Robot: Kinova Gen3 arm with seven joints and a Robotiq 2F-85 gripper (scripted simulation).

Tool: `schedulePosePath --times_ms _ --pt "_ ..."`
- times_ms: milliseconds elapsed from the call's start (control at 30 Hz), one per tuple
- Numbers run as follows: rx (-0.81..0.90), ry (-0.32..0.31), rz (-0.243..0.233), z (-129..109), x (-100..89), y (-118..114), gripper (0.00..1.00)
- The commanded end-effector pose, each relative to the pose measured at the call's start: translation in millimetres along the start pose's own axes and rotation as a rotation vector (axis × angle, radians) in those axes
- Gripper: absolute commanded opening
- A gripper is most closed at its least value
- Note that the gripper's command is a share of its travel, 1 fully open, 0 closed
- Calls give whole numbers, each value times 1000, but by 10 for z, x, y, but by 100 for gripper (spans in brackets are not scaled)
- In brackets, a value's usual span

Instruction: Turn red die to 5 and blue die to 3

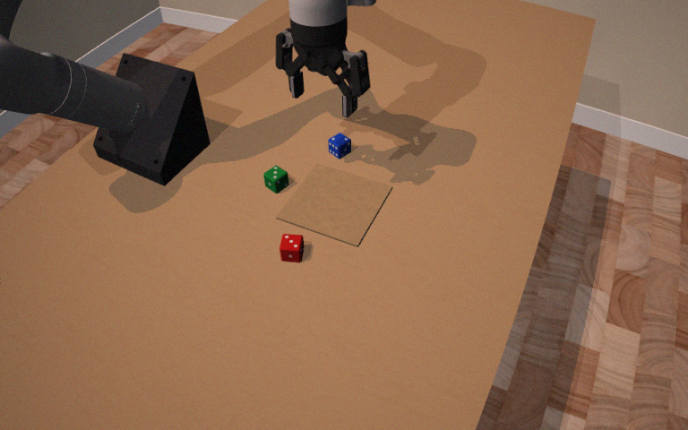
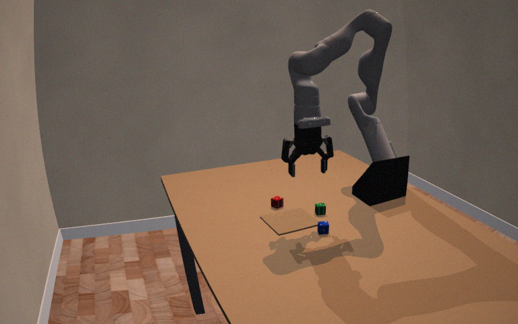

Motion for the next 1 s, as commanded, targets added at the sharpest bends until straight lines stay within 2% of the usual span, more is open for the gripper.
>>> schedulePosePath --times_ms 0,400,467,700,967 --pt "91 0 -3 131 5 105 100" --pt "808 -1 -3 1064 34 667 100" --pt "808 -1 -3 1064 34 667 100" --pt "1050 -2 1 1396 47 797 100" --pt "1078 -3 2 1434 49 810 100"
Point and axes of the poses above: the point where the finger pads meet when closed, its own x axis out along the fingers, its own y axis across the jaws, z = x × y, the point moved 3 cm from there along -x, back along the fingers, and after that the axes turned 12 degrees about x, right-handed, at the moved point
